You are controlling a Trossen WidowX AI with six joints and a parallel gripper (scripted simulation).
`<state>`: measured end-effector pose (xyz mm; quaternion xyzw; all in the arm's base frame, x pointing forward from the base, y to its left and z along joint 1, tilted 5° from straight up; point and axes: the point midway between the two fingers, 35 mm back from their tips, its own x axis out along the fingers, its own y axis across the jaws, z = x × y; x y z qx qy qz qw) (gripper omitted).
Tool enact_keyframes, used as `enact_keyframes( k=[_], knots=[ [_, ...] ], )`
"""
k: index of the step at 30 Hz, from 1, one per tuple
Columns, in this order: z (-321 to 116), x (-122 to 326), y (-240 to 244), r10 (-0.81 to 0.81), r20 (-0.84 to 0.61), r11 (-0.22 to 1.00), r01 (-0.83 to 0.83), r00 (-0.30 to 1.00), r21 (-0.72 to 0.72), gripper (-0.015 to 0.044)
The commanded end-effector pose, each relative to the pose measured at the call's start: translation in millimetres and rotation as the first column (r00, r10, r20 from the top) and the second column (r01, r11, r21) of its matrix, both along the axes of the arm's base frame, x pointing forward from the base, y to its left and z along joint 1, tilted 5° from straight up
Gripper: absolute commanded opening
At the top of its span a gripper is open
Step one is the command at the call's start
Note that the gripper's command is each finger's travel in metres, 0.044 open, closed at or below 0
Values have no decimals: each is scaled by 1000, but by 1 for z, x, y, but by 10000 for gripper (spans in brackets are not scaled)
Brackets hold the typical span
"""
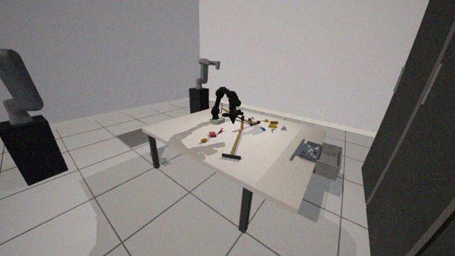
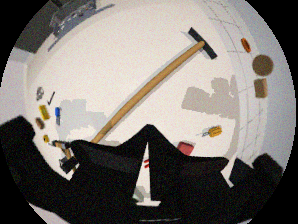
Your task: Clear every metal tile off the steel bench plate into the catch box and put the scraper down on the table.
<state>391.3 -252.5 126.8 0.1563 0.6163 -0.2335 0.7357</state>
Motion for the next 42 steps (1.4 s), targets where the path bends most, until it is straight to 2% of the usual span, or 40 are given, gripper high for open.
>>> enact_keyframes(
  k=[1,42],
  knots=[
    [-10,0,-1,-6,-5,1000,6,1000,3,0],
    [-104,-4,-4,-18,-4,1000,18,1000,3,0]
  ],
)
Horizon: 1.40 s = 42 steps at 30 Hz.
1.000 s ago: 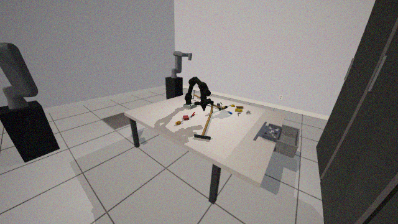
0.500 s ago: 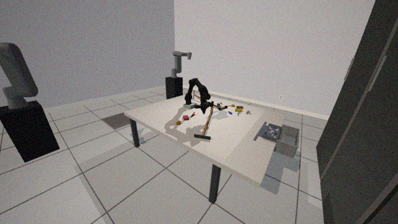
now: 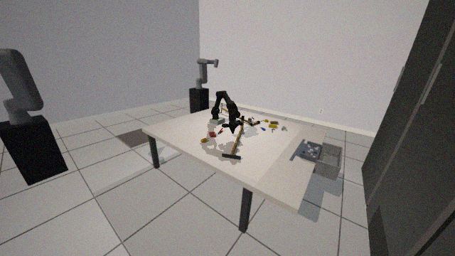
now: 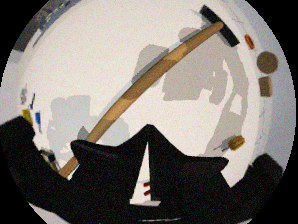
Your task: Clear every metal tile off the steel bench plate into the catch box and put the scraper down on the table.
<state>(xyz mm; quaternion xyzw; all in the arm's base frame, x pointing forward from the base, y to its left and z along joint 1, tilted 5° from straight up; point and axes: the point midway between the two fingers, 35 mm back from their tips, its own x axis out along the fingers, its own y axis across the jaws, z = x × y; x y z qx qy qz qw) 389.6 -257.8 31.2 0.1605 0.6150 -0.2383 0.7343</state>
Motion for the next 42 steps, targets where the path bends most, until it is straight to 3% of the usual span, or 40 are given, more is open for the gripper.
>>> enact_keyframes(
  k=[1,15,42],
  knots=[
    [-10,-3,1,-5,-5,1000,5,1000,3,0],
    [-41,-10,4,-10,-5,1000,10,1000,4,0],
    [-40,14,7,-10,-3,1000,10,1000,4,0]
  ],
)
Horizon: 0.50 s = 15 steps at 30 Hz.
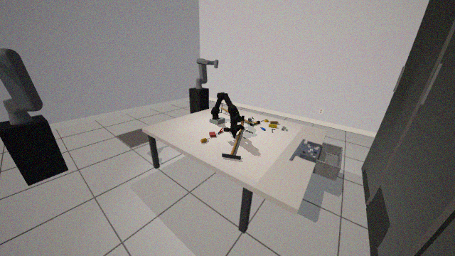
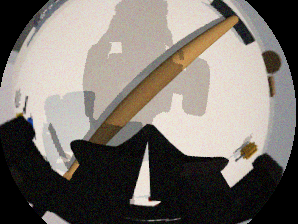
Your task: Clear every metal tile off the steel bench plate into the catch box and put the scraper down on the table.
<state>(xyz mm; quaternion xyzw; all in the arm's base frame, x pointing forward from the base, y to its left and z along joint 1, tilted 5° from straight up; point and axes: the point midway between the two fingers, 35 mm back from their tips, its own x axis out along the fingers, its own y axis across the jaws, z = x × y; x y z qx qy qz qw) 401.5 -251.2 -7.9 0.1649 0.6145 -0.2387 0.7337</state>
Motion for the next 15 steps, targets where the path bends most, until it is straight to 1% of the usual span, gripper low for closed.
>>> enact_keyframes(
  k=[1,15],
  knots=[
    [-1,3,1,-3,-5,1000,3,1000,-2,0],
    [-1,17,4,-3,-4,1000,3,1000,-1,0]
  ],
)
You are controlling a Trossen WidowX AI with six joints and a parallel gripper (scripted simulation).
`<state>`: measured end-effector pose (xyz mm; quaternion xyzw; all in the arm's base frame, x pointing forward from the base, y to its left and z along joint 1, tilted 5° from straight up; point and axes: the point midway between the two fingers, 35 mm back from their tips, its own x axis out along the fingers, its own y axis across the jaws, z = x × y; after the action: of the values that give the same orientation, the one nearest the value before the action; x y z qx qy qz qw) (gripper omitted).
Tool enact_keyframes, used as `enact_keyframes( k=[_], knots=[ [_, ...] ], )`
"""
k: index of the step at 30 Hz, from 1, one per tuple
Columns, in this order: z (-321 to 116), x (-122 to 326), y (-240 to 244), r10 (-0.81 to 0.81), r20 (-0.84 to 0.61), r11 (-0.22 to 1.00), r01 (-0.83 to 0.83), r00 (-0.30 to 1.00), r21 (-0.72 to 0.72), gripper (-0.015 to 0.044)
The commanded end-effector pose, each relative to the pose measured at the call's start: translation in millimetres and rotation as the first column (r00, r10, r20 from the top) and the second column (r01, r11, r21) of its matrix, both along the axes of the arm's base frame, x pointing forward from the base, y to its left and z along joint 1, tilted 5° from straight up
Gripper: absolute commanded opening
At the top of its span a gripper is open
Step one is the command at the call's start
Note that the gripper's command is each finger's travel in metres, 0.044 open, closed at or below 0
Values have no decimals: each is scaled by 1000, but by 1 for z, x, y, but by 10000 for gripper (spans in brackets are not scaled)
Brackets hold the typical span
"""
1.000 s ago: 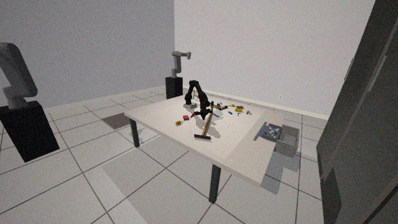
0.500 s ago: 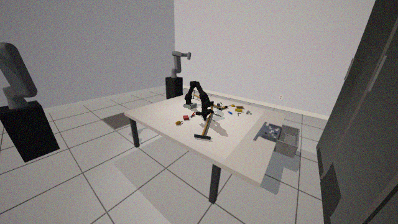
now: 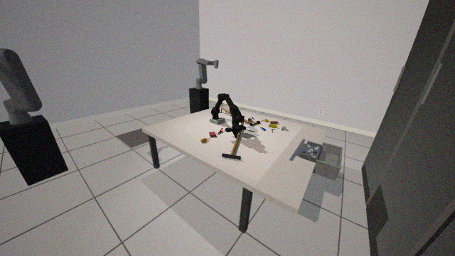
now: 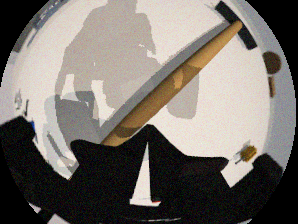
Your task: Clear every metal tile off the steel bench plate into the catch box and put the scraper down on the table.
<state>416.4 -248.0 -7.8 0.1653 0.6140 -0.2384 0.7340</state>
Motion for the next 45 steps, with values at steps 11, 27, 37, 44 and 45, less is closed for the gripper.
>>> enact_keyframes(
  k=[11,27,37,44,45],
  knots=[
    [-1,13,4,-3,-4,1000,3,1000,-1,0],
    [-2,28,9,-3,-3,1000,3,1000,-1,0],
    [-3,37,13,-3,-2,1000,3,1000,0,0],
    [-3,44,16,-3,-2,1000,3,1000,0,0],
    [-3,45,16,-3,-2,1000,3,1000,0,0]
  ],
)
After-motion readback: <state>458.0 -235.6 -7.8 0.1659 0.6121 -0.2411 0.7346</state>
